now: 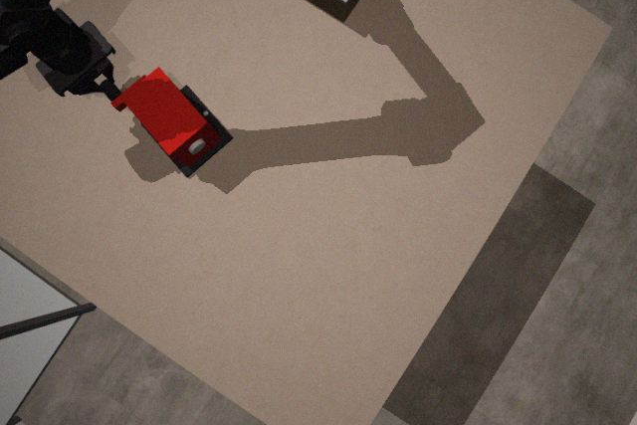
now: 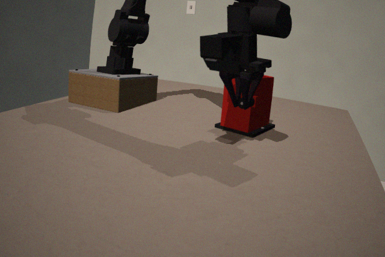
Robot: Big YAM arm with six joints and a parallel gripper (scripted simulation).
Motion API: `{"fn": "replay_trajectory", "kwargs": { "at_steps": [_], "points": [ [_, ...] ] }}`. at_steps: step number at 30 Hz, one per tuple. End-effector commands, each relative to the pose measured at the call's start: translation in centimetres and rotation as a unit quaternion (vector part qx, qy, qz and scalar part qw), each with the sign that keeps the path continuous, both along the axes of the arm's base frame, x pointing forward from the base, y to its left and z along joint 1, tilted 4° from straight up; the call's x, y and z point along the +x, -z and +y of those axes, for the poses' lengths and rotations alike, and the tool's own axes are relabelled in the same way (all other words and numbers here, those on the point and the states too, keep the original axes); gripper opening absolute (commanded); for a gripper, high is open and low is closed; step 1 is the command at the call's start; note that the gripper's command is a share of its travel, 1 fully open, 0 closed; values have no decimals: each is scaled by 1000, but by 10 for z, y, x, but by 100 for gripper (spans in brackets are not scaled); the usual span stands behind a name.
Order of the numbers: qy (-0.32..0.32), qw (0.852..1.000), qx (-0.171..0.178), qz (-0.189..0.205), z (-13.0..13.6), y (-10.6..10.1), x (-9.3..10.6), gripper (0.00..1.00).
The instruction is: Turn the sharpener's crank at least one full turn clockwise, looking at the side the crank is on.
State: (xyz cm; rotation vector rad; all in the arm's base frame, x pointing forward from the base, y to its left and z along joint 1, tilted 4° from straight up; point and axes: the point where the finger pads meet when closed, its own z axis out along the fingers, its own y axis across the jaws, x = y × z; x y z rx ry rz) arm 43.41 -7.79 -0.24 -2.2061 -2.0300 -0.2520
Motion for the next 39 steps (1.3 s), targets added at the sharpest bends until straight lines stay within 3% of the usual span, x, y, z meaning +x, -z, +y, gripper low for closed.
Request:
{"fn": "replay_trajectory", "kwargs": {
  "at_steps": [1, 9, 12, 23, 39],
  "points": [
    [-1, 1000, 1, 3, 7, 10, 1, 15],
    [-1, 1000, 1, 3, 8, 22, -1, 15],
    [-2, 1000, -1, -5, 7, 17, 1, 15],
    [-2, 1000, 1, 3, 8, 37, -11, 15],
    [-3, 1000, -2, -14, 4, 37, -23, 15]
  ]
}}
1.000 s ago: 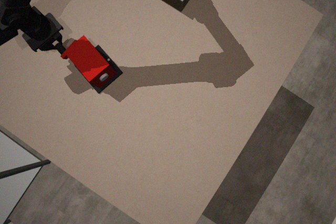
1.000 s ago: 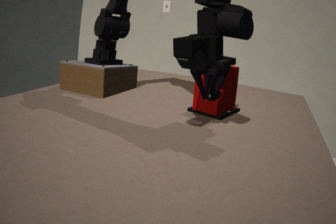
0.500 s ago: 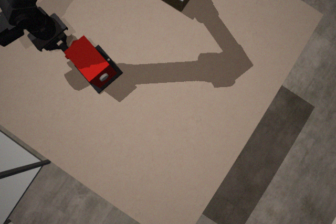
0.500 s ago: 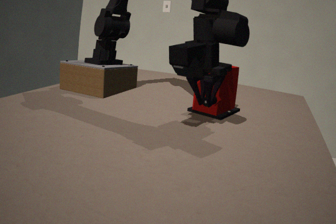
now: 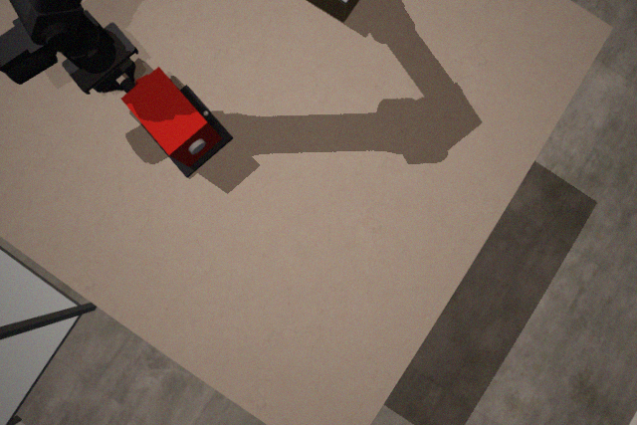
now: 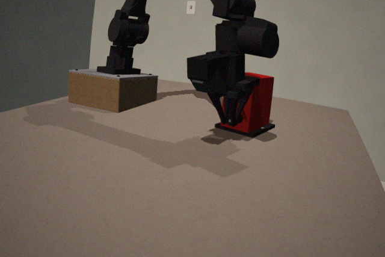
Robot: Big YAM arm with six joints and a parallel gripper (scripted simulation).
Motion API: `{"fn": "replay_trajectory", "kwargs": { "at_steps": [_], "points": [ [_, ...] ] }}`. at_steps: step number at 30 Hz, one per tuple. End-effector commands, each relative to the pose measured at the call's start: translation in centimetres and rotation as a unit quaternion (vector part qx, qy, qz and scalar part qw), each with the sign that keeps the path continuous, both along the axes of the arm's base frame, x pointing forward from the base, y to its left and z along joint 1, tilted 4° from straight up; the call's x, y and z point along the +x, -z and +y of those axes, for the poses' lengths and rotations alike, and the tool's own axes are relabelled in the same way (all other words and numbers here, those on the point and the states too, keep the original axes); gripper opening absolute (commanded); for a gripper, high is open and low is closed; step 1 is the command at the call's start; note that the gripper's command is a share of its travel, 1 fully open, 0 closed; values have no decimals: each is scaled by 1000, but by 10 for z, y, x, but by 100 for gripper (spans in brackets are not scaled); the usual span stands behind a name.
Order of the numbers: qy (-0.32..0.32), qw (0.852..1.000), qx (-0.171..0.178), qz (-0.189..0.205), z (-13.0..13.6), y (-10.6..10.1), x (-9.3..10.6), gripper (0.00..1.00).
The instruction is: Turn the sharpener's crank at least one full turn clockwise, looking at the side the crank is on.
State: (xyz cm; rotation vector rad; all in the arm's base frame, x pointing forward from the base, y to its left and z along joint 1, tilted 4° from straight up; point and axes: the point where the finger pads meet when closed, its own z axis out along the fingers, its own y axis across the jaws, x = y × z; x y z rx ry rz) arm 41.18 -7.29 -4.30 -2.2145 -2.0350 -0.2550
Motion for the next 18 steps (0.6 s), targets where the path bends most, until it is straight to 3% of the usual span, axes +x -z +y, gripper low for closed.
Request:
{"fn": "replay_trajectory", "kwargs": {
  "at_steps": [1, 18],
  "points": [
    [-4, 1000, 1, -10, -1, -3, -3, 15],
    [-3, 1000, 2, -7, 1, -3, -27, 15]
  ]
}}
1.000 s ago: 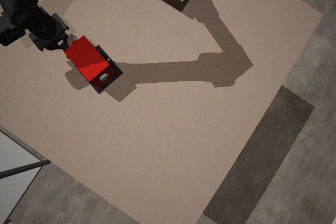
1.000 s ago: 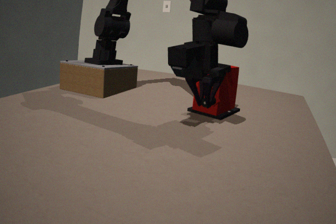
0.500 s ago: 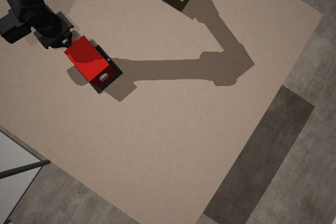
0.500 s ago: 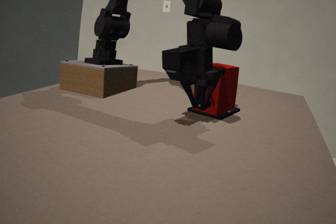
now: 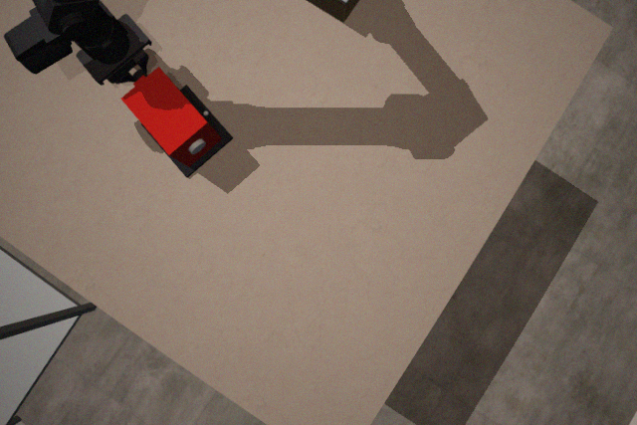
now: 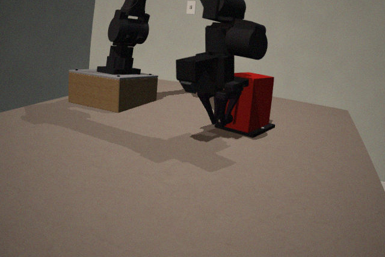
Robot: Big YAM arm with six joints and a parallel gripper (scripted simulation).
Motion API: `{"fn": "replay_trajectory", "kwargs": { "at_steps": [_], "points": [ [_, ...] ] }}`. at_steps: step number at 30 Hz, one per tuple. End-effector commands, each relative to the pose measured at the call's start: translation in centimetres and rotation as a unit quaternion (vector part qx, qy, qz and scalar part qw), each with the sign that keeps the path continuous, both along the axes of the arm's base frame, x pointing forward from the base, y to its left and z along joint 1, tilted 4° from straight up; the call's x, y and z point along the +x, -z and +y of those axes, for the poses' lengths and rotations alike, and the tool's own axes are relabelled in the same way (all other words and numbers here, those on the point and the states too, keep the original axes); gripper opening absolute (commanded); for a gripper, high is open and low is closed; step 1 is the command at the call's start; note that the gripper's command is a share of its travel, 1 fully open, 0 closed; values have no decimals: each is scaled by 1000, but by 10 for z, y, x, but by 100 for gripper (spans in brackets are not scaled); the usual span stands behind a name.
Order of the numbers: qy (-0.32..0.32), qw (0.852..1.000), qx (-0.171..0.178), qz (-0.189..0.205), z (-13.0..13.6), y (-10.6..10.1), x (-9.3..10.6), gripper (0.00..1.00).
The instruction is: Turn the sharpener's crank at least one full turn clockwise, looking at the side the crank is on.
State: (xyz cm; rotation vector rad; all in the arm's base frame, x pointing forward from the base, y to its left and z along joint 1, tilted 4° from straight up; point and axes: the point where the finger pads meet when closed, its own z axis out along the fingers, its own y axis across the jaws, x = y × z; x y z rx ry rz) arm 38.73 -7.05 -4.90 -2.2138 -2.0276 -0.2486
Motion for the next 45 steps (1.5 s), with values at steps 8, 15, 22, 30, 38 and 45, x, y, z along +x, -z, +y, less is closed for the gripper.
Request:
{"fn": "replay_trajectory", "kwargs": {
  "at_steps": [8, 15, 22, 30, 38, 45],
  "points": [
    [-4, 1000, 1, -10, -1, -10, -11, 15],
    [-3, 1000, 2, -5, 0, -15, -23, 15],
    [-4, 1000, 2, -5, 0, -19, -29, 15],
    [-4, 1000, 2, -5, 0, -28, -37, 15],
    [-5, 1000, 2, -7, 0, -38, -40, 15],
    [-4, 1000, -1, -14, -3, -51, -35, 15]
  ]
}}
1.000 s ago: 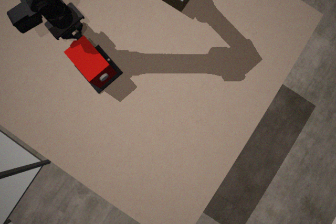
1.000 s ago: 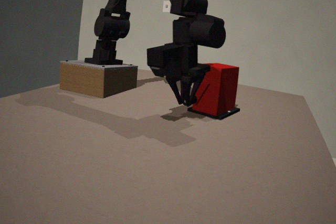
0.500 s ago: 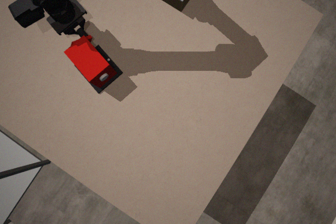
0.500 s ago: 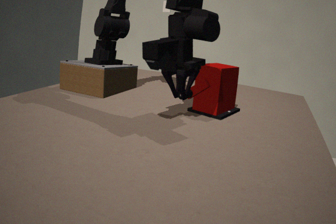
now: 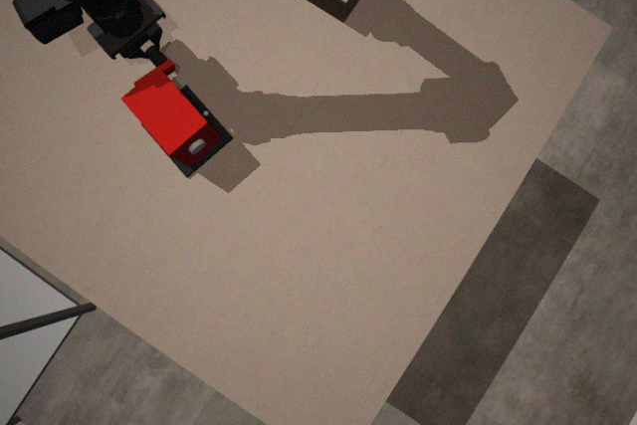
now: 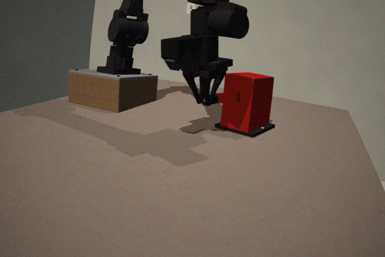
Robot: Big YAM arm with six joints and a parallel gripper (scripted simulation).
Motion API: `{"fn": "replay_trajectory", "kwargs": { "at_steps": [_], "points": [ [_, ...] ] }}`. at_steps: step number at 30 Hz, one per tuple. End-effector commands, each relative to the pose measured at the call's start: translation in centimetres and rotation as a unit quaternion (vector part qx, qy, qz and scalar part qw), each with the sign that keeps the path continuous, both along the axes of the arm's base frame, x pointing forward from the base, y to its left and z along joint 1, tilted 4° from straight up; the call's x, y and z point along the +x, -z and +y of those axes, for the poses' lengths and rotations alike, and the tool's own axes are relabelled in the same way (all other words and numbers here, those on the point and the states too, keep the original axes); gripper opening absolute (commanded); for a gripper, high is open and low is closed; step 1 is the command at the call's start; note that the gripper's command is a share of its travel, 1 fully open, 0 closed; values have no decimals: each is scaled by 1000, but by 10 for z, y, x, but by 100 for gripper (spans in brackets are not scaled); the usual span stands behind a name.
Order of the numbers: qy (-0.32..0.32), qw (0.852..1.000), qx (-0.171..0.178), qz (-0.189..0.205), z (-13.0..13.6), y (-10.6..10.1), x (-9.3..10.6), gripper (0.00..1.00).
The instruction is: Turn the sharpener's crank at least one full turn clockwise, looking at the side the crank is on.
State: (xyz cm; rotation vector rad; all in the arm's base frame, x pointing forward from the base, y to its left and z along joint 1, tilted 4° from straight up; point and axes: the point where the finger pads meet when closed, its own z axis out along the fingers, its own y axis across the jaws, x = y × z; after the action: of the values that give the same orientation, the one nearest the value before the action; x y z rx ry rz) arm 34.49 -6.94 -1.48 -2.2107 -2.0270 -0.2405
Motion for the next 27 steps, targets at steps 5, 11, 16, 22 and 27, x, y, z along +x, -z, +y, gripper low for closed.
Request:
{"fn": "replay_trajectory", "kwargs": {
  "at_steps": [5, 11, 16, 22, 27],
  "points": [
    [-5, 1000, -4, -30, -7, -32, 20, 15],
    [-5, 1000, -4, -30, -8, -38, 21, 15],
    [-5, 1000, -4, -31, -8, -46, 22, 15],
    [-7, 999, -5, -31, -8, -55, 26, 15],
    [-7, 999, -4, -31, -7, -61, 30, 15]
  ]
}}
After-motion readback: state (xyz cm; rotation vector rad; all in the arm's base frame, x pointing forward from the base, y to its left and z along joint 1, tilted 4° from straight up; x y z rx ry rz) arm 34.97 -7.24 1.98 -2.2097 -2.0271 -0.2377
